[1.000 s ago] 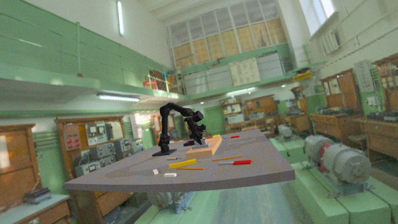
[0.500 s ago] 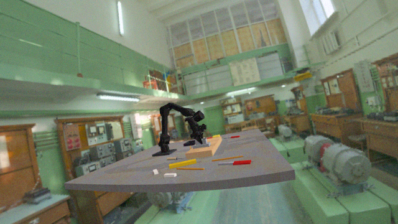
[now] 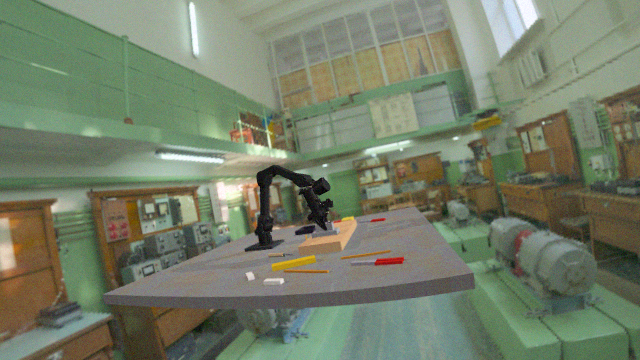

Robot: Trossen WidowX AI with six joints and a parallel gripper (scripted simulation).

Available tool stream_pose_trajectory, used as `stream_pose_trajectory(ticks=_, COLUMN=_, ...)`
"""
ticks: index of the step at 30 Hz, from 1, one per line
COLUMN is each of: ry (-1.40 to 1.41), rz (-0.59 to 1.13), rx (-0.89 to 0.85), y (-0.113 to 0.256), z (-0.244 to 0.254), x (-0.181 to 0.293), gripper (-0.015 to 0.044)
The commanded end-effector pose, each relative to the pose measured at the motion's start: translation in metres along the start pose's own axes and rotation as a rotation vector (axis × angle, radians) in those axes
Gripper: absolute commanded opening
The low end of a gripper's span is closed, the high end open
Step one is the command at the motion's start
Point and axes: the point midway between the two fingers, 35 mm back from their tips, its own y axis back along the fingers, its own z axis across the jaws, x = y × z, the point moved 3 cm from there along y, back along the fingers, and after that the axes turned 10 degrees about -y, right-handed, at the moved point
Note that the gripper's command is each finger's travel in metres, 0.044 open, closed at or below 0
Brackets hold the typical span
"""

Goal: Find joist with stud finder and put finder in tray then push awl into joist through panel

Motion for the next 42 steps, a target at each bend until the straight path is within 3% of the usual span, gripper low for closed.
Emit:
stream_pose_trajectory(ticks=1, ry=0.001, rz=-0.001, rx=-0.001, y=0.001, z=0.008, x=0.002, gripper=0.0000)
stream_pose_trajectory(ticks=42, ry=-0.001, rz=0.000, rx=-0.007, y=0.001, z=0.068, x=0.013, gripper=0.0000)
